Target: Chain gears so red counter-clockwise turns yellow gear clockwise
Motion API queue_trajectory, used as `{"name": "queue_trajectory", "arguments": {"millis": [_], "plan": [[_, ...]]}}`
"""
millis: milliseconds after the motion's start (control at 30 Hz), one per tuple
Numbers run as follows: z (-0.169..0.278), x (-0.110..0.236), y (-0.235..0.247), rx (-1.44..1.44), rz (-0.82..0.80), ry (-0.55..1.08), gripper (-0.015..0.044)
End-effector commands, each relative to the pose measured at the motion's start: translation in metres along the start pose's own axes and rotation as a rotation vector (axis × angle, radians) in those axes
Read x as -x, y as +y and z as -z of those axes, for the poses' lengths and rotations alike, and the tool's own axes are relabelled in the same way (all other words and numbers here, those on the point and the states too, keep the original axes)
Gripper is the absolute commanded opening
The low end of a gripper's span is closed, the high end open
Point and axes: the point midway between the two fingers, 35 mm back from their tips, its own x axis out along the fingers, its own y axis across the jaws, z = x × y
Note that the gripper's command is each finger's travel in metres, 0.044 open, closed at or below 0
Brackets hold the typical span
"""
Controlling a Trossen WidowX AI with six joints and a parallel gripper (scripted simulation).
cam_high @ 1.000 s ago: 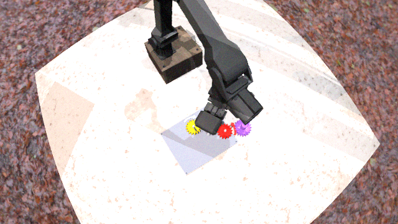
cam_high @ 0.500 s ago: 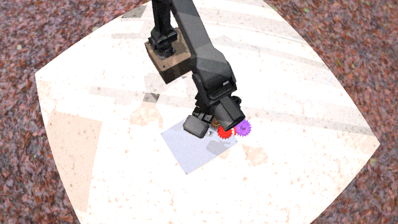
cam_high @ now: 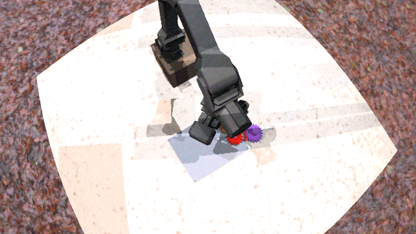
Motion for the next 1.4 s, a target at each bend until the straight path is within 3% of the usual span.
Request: {"name": "queue_trajectory", "arguments": {"millis": [0,1067,1367], "plan": [[-0.001,0.001,0.000,0.042,-0.001,-0.004,0.0000],[0.000,-0.016,0.001,0.465,-0.001,-0.004,0.0000],[0.000,-0.027,0.000,0.426,-0.001,-0.004,0.0000]]}}
